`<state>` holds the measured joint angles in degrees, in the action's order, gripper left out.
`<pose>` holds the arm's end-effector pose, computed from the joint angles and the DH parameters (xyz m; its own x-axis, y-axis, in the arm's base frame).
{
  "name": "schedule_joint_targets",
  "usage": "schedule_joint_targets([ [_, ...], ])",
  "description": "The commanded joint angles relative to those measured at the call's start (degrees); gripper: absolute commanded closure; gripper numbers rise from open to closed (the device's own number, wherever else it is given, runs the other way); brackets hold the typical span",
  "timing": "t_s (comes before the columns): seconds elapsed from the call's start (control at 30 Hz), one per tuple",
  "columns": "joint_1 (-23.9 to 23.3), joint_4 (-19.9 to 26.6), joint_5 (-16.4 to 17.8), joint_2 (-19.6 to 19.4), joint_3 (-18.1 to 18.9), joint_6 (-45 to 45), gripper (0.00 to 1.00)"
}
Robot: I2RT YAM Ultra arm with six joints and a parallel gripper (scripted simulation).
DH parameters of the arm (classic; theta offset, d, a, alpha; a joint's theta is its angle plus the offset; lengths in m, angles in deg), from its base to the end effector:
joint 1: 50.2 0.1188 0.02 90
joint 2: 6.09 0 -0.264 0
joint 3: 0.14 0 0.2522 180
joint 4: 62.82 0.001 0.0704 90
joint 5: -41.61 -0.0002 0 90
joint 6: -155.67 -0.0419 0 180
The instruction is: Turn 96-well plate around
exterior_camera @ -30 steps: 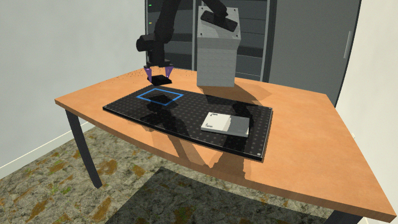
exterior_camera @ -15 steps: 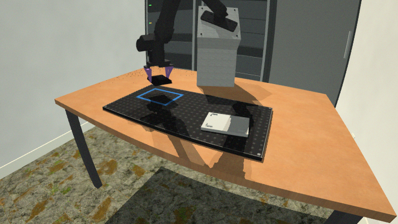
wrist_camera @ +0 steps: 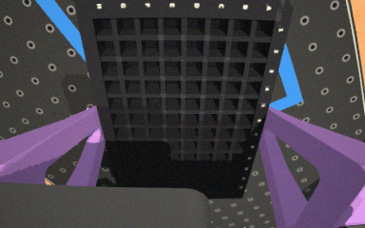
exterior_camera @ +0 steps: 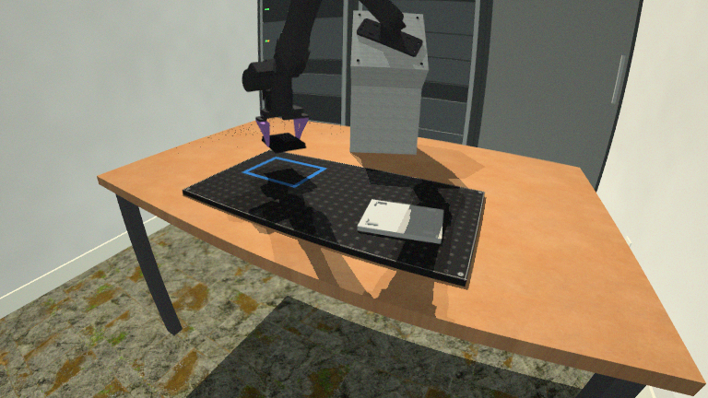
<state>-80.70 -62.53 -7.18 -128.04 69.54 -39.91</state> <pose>0.3384 -0.1661 0.0623 0.2191 0.7120 0.6672 0.6491 -0.6169 0.4451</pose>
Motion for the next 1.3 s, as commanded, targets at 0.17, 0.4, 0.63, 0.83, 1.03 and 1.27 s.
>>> schedule_joint_targets([
  [0.17, -1.5, 1.4, -0.2, -0.1, -0.2, 0.4, 1.00],
  [0.4, -1.5, 1.4, -0.2, -0.1, -0.2, 0.4, 1.00],
  [0.63, -1.1, 1.3, -0.7, 1.7, -1.6, 1.9, 1.00],
  [0.83, 1.6, 0.5, -1.6, 3.7, -3.1, 7.9, 1.00],
  [1.03, 4.1, -1.2, -3.2, 7.0, -5.2, 16.9, 1.00],
  [1.27, 7.2, -1.4, -5.2, 10.5, -7.2, 27.3, 1.00],
])
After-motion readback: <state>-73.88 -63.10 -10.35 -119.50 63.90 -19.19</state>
